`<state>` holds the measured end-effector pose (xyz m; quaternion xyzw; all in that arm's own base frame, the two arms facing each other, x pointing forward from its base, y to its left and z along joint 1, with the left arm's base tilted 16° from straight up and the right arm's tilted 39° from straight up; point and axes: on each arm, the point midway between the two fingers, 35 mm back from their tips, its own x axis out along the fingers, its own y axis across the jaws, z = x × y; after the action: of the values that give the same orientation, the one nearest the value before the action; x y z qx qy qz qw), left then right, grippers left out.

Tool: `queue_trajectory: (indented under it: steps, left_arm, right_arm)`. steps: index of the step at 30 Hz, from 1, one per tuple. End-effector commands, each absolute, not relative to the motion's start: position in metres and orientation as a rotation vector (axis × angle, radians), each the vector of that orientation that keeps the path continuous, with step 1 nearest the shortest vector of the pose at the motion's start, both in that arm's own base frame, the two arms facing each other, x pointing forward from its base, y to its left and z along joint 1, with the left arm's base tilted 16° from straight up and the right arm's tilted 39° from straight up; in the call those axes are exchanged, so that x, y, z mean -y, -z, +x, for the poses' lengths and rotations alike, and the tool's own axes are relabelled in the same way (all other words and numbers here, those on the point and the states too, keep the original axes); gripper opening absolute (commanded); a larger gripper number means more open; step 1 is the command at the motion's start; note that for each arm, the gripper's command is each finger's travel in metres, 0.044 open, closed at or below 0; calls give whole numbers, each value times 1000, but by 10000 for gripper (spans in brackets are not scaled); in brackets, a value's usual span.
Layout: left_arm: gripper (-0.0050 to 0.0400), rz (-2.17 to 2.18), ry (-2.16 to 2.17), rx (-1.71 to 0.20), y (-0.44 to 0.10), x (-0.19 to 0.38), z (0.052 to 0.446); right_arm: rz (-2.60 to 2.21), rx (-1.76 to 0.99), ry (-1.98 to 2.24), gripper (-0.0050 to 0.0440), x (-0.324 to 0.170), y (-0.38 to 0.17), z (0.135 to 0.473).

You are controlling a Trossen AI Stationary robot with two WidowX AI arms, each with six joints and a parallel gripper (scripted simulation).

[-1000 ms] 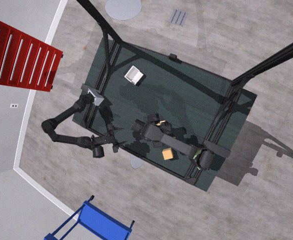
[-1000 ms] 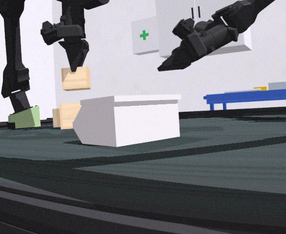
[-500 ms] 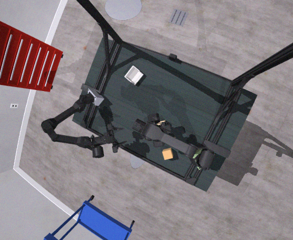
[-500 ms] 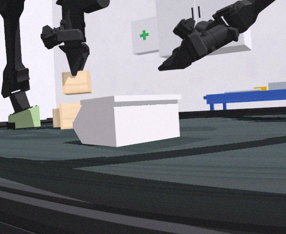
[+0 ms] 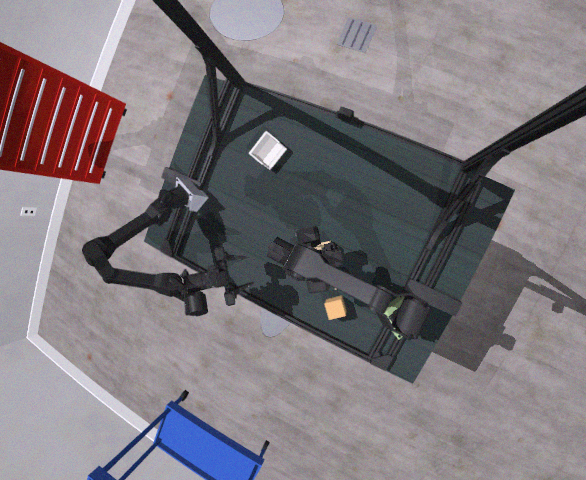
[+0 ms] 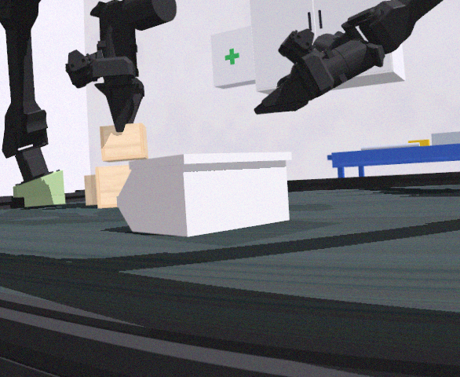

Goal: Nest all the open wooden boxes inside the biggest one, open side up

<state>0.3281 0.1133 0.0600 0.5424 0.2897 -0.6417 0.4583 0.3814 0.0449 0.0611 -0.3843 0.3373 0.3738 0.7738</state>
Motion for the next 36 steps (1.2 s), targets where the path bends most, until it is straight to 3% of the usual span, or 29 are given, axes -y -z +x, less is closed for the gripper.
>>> queue_trajectory:
  steps: [1, 36]
  left_arm:
    - [0, 1325, 1588, -716, -55, -111, 326]
    - [0, 1325, 1588, -716, -46, -105, 330]
  right_arm:
    - [-832, -725, -811, 400, -45, -62, 382]
    - [-832, -725, -811, 400, -45, -62, 382]
